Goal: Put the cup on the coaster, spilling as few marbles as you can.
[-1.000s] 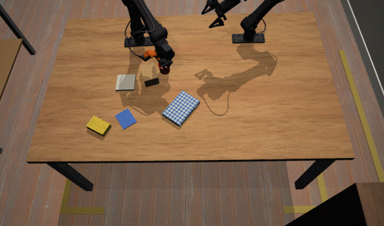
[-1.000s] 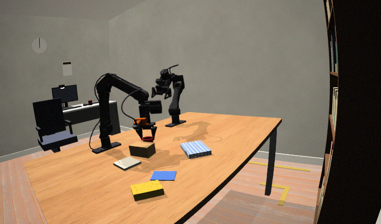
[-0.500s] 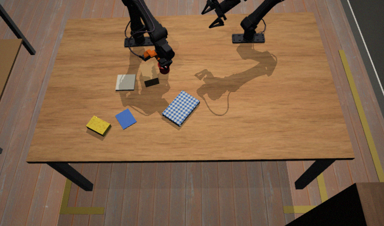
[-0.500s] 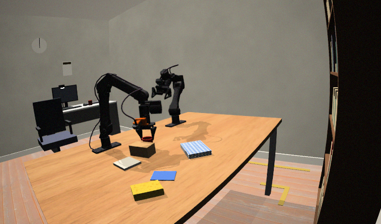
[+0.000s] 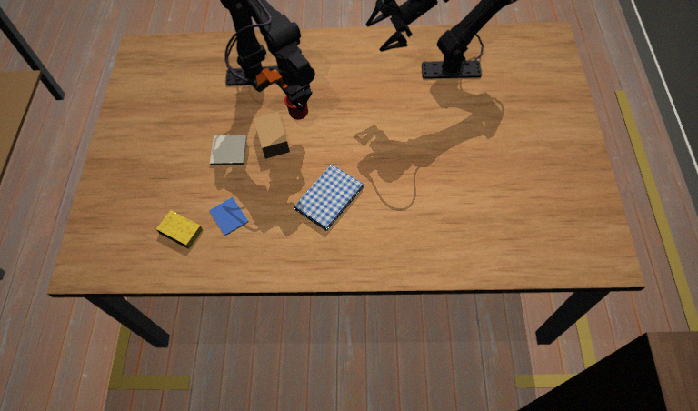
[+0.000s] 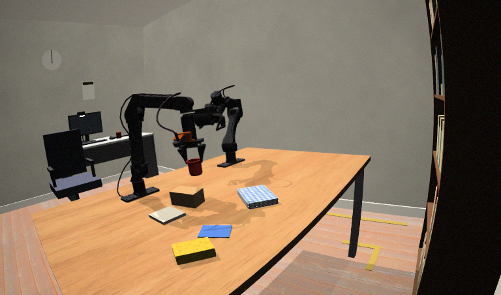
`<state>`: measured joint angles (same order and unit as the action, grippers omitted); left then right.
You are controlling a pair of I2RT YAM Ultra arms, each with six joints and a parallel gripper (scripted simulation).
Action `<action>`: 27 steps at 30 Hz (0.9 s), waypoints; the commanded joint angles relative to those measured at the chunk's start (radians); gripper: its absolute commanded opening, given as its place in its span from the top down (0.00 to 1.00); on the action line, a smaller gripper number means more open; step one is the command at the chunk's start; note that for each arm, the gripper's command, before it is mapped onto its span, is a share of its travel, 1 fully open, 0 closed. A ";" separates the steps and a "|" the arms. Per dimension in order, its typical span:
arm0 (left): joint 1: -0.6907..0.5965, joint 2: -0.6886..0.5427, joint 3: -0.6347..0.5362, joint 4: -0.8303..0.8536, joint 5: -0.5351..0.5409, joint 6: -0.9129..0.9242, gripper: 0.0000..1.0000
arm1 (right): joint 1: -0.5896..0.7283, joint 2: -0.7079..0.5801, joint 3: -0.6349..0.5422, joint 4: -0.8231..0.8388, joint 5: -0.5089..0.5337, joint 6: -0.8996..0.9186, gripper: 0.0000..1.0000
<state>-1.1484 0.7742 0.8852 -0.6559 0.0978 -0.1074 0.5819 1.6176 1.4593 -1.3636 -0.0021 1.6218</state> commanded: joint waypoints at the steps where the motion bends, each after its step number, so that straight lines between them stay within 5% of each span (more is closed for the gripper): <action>1: -0.008 -0.021 -0.011 -0.001 -0.006 -0.008 0.00 | 0.003 0.005 0.070 -0.108 0.002 -0.011 1.00; 13: -0.006 0.197 0.178 0.074 -0.015 -0.021 0.00 | -0.242 -0.051 -0.020 -0.069 0.026 -0.367 1.00; 27: -0.010 0.767 0.637 0.174 -0.029 -0.028 0.00 | -0.770 0.077 0.074 0.002 -0.010 -0.803 1.00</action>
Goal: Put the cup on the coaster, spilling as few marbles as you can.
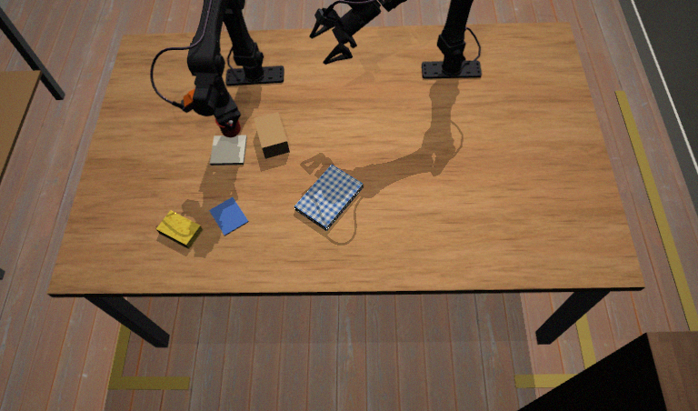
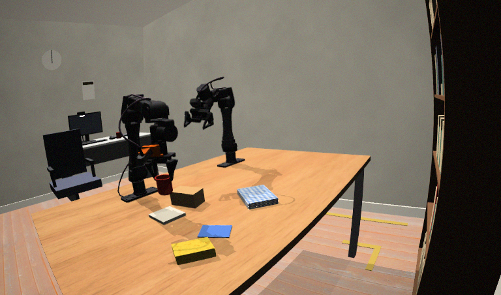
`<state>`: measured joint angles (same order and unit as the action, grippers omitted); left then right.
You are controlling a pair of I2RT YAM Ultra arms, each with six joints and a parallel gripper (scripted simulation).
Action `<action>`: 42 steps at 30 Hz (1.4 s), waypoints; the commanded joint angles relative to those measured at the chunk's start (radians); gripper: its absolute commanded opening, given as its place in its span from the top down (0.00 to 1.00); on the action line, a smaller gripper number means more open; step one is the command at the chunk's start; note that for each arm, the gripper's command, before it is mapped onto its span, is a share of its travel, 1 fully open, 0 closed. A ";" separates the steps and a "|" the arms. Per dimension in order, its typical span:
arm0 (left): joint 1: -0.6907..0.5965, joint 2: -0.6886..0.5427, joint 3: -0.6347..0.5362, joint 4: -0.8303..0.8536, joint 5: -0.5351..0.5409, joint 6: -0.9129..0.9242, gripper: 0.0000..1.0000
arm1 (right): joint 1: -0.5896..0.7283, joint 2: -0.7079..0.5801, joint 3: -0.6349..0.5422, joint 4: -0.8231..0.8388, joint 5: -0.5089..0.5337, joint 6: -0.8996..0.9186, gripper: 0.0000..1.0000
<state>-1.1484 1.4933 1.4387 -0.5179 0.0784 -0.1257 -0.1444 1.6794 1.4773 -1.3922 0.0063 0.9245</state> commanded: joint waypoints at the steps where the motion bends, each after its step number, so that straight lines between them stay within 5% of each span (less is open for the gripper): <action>1: -0.010 0.071 0.105 0.037 -0.009 -0.009 0.00 | -0.058 0.020 0.061 0.037 -0.027 -0.116 1.00; 10: -0.010 0.174 0.195 0.037 -0.008 -0.009 0.00 | -0.108 0.005 0.047 0.034 -0.042 -0.131 1.00; 28: -0.003 0.170 0.192 0.024 -0.003 -0.003 0.00 | -0.104 0.032 0.105 -0.007 -0.043 -0.135 1.00; 42: -0.003 0.170 0.192 0.024 -0.003 -0.003 0.00 | -0.104 0.016 -0.024 0.115 -0.043 -0.135 1.00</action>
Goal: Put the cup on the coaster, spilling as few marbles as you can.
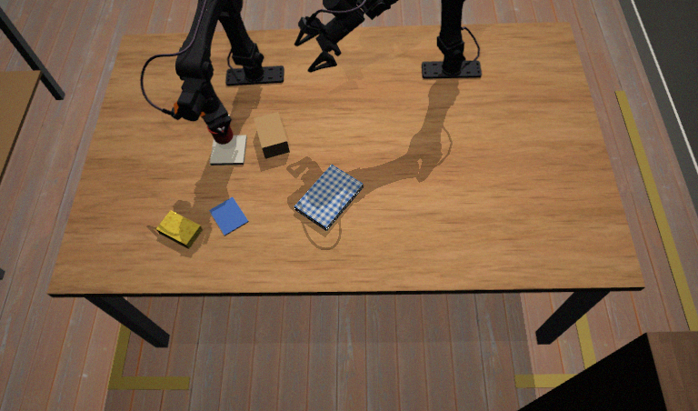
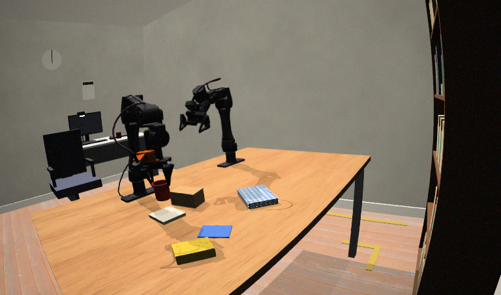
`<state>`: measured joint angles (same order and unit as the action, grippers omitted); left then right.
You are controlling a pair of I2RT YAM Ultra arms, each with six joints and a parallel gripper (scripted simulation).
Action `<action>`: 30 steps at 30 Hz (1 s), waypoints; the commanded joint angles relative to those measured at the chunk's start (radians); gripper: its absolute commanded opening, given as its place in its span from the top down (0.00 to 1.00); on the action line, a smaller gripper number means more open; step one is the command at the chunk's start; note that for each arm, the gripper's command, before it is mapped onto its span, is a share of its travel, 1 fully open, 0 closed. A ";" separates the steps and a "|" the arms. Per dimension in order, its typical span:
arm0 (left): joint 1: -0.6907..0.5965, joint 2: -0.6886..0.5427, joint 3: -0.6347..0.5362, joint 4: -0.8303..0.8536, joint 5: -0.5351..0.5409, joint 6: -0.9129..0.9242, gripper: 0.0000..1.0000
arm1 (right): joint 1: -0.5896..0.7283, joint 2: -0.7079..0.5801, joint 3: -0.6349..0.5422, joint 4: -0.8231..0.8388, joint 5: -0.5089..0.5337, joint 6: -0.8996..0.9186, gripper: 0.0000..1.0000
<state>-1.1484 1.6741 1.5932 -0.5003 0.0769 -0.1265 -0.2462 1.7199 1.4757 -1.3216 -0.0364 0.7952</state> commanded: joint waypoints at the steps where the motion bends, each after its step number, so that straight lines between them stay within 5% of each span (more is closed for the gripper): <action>1: -0.003 -0.010 0.037 0.006 -0.002 -0.002 0.00 | -0.002 -0.025 -0.033 0.055 -0.001 -0.006 1.00; 30: -0.003 -0.010 0.037 0.006 -0.002 -0.002 0.00 | -0.002 -0.004 -0.183 0.225 -0.001 -0.006 1.00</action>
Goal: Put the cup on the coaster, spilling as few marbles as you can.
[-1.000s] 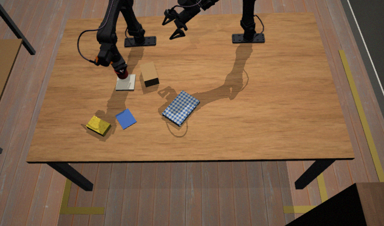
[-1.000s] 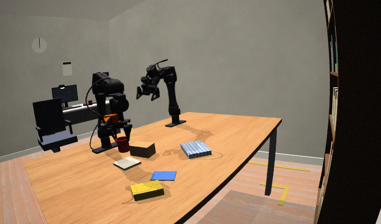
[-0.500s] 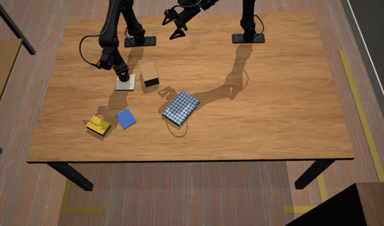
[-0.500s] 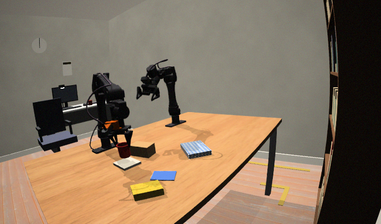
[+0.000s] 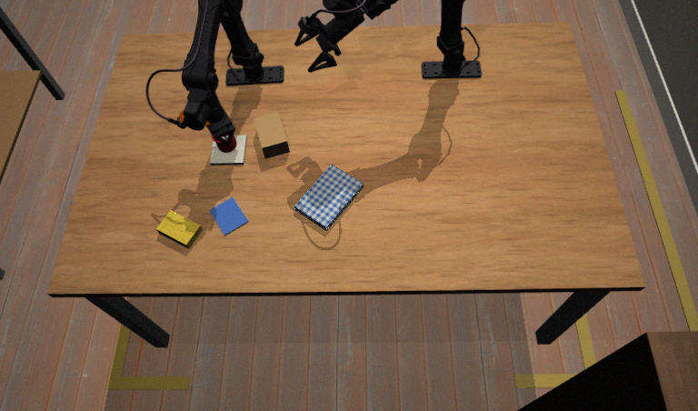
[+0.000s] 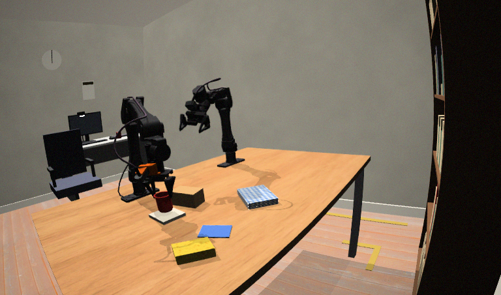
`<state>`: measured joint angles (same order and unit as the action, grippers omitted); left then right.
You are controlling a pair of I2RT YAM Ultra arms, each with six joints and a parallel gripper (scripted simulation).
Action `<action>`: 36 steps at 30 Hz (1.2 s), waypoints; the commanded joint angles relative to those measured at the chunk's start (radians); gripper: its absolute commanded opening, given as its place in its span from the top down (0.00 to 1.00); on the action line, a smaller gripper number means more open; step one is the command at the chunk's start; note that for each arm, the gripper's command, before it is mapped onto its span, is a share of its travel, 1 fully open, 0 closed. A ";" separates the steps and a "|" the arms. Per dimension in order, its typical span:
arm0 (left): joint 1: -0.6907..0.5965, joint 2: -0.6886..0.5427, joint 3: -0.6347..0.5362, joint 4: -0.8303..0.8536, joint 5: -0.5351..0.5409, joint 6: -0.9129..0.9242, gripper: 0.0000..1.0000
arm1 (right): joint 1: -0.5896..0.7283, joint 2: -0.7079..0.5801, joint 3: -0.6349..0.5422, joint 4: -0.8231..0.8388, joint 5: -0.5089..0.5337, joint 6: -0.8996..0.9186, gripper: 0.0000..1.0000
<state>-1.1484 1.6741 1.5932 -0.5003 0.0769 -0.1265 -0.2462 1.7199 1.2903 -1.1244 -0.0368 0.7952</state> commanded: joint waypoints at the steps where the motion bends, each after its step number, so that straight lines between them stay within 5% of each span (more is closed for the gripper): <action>1: -0.003 -0.010 0.037 0.006 -0.002 -0.002 0.00 | -0.002 -0.004 0.003 0.028 0.000 -0.006 1.00; 36: -0.003 -0.010 0.037 0.006 -0.002 -0.002 0.00 | -0.002 0.006 -0.040 0.080 0.000 -0.006 1.00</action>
<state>-1.1484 1.6741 1.5932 -0.5003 0.0769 -0.1265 -0.2462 1.7313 1.2507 -1.0645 -0.0372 0.7952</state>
